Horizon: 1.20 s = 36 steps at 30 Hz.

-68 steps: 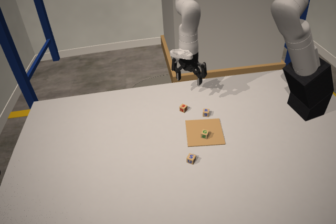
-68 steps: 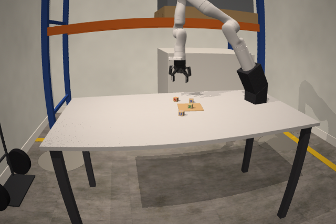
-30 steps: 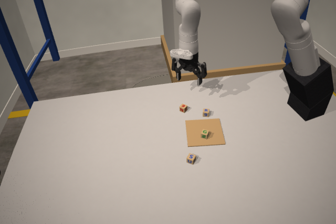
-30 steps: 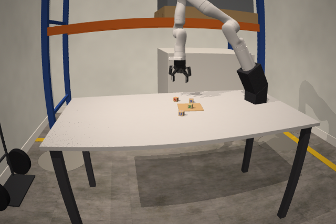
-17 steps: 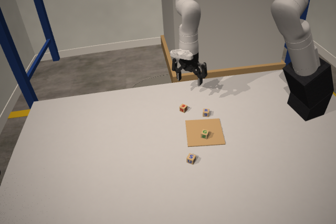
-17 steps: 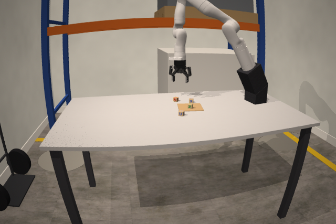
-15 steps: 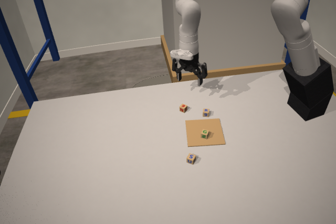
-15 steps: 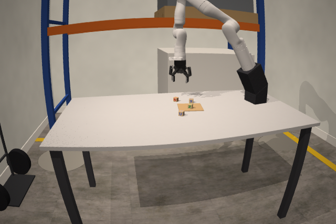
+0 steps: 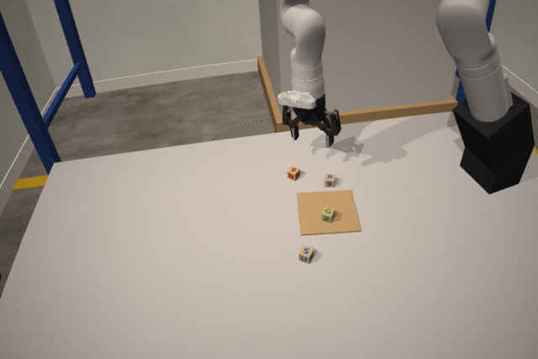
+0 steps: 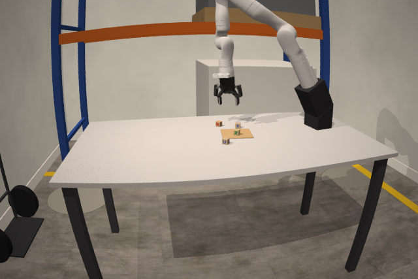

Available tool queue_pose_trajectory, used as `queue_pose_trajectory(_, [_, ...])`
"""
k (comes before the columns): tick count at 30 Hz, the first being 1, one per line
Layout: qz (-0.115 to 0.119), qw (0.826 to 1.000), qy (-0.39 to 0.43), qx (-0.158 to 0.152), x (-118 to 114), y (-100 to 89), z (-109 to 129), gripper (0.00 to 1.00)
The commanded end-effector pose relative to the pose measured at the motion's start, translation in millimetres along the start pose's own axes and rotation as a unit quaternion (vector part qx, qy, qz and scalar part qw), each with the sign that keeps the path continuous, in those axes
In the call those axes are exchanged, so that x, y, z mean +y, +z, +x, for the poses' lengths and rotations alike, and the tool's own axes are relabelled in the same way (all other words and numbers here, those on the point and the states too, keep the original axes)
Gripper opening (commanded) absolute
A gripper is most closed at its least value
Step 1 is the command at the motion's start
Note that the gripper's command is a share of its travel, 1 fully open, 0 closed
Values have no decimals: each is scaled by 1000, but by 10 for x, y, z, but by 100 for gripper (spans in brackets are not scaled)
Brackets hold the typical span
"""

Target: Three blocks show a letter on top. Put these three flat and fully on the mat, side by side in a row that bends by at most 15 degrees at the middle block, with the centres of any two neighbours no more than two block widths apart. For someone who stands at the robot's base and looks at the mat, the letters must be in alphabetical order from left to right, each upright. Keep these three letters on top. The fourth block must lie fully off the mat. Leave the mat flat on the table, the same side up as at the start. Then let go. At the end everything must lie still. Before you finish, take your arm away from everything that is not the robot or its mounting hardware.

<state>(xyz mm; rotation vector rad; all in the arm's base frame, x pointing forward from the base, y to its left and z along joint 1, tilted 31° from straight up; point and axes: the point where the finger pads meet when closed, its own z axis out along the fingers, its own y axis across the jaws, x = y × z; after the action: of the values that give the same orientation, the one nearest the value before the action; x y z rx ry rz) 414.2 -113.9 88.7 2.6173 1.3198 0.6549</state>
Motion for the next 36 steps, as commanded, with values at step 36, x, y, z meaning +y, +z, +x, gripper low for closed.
queue_pose_trajectory(36, [-24,998,-51,27,-1022,-467,1317,100])
